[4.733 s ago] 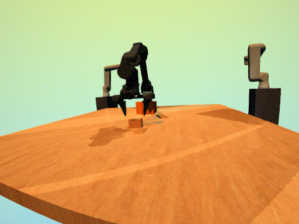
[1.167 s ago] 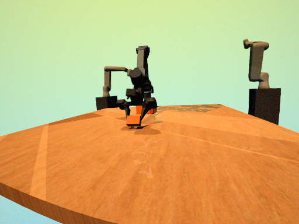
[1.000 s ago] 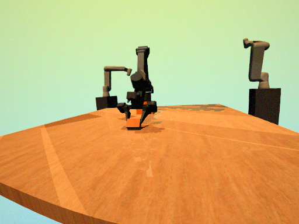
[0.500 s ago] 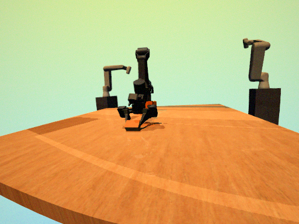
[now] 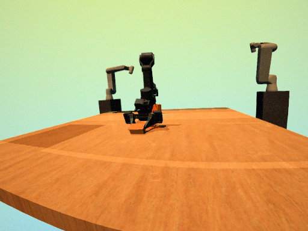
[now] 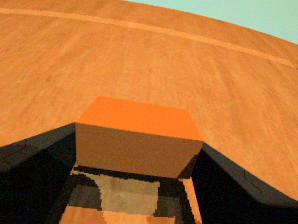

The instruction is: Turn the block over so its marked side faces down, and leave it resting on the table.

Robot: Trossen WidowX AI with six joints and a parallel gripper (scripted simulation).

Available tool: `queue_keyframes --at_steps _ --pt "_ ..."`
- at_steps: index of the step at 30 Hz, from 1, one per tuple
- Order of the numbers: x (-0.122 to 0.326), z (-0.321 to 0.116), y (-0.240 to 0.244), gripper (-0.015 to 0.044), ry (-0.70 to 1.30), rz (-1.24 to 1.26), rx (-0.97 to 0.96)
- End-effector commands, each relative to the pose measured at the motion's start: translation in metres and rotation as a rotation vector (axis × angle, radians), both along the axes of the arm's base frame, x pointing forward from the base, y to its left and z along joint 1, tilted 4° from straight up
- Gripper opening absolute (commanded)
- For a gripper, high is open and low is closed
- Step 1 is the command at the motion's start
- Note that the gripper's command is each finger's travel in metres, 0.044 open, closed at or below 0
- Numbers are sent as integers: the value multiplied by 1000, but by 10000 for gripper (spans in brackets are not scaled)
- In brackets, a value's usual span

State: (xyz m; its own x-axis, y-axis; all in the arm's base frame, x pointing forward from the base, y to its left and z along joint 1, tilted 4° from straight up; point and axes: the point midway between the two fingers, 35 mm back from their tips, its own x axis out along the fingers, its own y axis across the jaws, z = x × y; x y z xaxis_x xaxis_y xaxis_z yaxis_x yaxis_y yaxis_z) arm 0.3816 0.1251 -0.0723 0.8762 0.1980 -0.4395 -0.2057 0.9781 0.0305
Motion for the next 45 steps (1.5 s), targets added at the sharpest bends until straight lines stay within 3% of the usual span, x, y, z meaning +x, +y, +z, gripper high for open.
queue_keyframes --at_steps 1,17,34,45 --pt "-4 2 -2 0 -24 -5 1" --pt "-4 5 -2 0 -43 -6 5" --pt "-4 5 -2 440 -43 -6 5" --pt "-4 5 -2 440 -43 -6 5"
